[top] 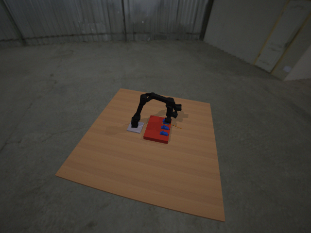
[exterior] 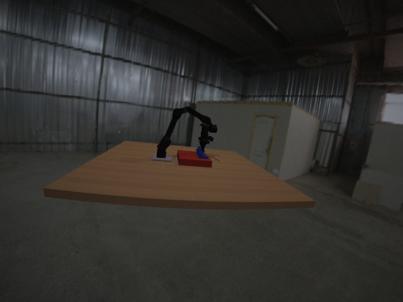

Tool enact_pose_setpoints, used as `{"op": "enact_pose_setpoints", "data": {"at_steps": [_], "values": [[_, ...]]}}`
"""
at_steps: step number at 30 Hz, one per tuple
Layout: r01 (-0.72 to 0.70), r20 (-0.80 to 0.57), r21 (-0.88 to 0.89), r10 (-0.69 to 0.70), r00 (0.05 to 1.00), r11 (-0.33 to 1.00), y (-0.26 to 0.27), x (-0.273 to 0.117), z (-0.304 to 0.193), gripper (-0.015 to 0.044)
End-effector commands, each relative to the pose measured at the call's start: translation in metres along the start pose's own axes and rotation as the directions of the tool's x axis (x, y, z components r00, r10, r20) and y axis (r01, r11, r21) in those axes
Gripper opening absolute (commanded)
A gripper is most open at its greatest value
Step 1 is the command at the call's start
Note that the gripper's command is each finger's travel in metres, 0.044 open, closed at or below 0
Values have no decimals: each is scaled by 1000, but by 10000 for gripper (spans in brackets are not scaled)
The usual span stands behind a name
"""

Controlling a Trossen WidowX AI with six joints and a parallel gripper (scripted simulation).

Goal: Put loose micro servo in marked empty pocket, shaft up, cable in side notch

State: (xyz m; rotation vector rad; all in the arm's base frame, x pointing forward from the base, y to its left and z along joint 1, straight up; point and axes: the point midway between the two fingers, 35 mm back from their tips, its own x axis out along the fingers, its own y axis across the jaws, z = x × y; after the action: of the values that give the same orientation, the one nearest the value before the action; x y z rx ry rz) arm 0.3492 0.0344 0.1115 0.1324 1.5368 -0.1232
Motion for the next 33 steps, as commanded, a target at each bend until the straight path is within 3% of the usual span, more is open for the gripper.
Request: {"op": "enact_pose_setpoints", "data": {"at_steps": [1, 33], "values": [[2, 0, -3, -2, 1000, 1000, 0, 4, 0, 0], [2, 0, -3, -2, 1000, 1000, 0, 25, 0, 0]]}}
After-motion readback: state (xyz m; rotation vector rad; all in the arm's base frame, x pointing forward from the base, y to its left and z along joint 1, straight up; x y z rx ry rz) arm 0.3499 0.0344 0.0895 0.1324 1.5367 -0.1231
